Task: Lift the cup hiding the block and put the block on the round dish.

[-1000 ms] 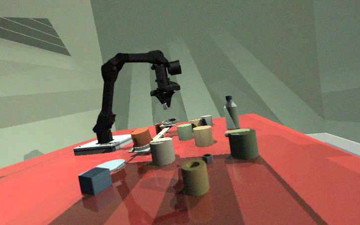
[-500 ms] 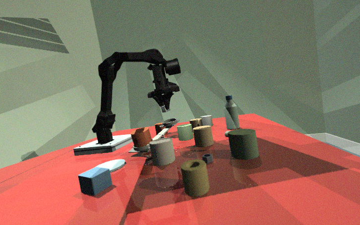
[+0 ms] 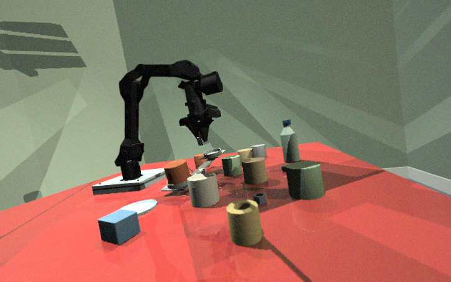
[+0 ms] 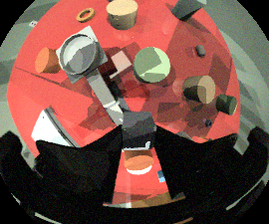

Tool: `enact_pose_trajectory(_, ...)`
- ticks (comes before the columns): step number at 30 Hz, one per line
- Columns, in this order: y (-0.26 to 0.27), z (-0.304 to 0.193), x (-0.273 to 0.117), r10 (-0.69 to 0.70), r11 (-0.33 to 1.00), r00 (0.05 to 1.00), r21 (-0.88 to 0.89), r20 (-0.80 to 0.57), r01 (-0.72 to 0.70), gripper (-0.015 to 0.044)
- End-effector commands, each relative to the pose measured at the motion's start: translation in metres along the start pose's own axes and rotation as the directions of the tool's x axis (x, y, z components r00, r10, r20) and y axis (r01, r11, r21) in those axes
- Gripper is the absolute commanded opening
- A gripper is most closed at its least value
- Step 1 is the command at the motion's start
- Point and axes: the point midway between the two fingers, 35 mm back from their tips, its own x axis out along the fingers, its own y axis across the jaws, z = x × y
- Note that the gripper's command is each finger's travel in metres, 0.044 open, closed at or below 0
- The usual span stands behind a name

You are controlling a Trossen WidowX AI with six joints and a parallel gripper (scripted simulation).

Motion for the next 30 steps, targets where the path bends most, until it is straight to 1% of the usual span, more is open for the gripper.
enact_pose_trajectory(1,-0.006,-0.011,0.002,-0.007,1.000,1.000,-0.005,0.000,0.007,0.0000)
enact_pose_trajectory(30,-0.037,-0.110,0.026,-0.006,1.000,1.000,0.008,-0.016,0.006,0.0000)
